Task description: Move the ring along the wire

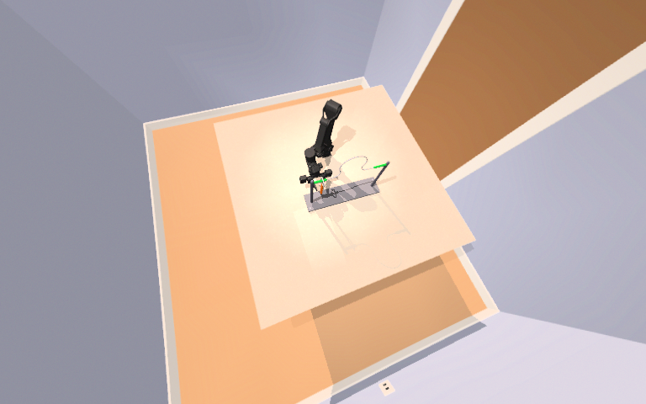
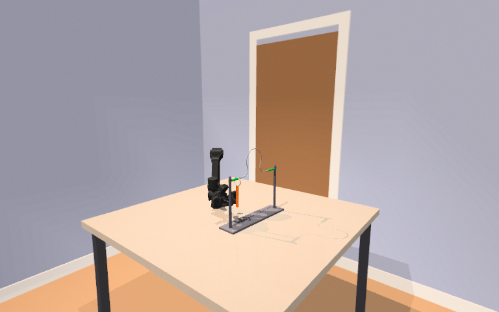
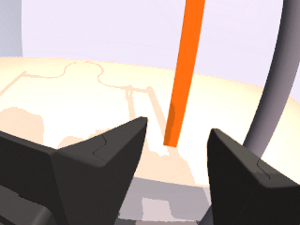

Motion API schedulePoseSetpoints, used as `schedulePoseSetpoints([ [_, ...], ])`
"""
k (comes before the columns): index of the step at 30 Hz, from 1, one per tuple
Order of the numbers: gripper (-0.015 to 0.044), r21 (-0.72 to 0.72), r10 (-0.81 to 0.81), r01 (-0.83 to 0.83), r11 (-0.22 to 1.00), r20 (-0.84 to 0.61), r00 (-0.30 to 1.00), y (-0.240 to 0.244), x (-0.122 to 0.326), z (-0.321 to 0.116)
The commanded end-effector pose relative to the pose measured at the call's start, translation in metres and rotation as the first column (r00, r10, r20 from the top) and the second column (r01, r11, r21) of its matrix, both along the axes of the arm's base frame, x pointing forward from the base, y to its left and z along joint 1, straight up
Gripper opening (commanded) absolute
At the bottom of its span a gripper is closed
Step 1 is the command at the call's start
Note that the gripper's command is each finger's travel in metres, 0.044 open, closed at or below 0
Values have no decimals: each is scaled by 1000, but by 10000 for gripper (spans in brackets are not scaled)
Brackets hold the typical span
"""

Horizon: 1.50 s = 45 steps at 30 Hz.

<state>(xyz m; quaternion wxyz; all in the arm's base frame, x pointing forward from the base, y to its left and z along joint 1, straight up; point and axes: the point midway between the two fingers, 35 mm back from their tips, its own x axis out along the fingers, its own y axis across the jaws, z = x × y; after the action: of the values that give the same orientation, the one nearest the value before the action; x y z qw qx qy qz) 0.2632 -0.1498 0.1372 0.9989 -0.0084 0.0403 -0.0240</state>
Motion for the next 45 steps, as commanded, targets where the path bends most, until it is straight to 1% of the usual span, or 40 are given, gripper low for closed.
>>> schedulePoseSetpoints([
  [1, 160, 2, -3, 3, 1000, 4, 1000, -1, 7, 1],
  [24, 160, 4, -3, 3, 1000, 11, 1000, 1, 43, -3],
  [43, 160, 4, -3, 3, 1000, 11, 1000, 1, 44, -3],
  [45, 107, 0, 2, -2, 1000, 8, 1000, 2, 44, -4],
])
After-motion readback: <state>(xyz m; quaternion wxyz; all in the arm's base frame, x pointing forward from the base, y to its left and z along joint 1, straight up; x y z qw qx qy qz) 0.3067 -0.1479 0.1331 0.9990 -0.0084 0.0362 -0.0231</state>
